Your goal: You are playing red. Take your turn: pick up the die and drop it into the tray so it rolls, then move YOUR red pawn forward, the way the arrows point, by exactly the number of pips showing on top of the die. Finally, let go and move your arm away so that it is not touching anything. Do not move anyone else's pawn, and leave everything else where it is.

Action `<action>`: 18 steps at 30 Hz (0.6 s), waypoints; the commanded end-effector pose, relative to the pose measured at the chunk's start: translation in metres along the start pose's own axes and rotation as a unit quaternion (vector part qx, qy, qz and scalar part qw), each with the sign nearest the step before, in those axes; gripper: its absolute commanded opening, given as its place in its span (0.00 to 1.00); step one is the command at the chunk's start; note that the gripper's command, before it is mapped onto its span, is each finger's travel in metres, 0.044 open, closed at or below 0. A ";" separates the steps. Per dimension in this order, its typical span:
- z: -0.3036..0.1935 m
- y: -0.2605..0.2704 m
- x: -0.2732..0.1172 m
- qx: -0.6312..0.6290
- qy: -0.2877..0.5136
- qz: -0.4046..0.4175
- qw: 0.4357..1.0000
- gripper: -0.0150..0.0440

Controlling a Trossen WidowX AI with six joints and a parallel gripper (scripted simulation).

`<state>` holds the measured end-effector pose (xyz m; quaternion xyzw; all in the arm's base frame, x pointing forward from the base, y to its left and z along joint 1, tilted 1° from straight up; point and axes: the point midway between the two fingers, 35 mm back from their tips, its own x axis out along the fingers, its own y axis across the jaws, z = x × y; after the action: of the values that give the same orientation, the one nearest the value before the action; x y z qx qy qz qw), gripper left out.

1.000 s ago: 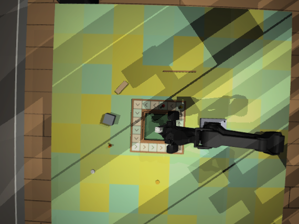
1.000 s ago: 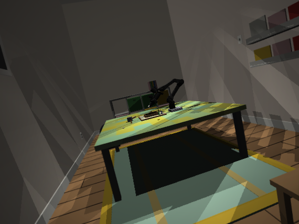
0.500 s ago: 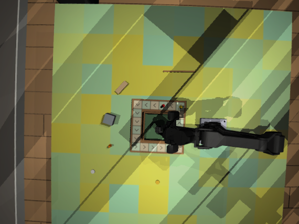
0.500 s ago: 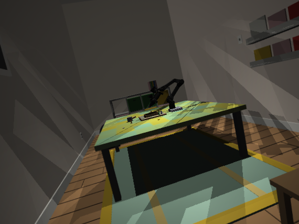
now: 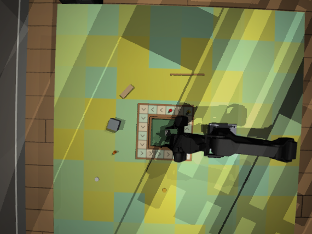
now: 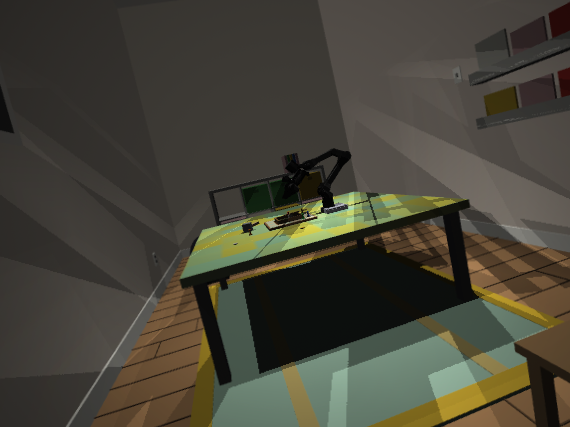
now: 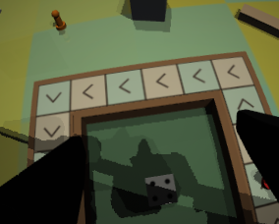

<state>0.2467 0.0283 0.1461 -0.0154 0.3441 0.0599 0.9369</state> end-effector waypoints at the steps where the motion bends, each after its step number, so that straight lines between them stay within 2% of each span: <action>1: 0.008 0.000 -0.009 0.000 -0.003 0.001 1.000 1.00; 3: 0.007 0.000 -0.007 0.000 0.014 0.001 1.000 1.00; 9: 0.004 0.000 0.008 0.001 0.165 0.001 0.986 1.00; 18: -0.003 0.001 0.031 0.000 0.373 0.001 0.928 1.00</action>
<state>0.2641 0.0311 0.1323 -0.0293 0.6148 0.0530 0.7863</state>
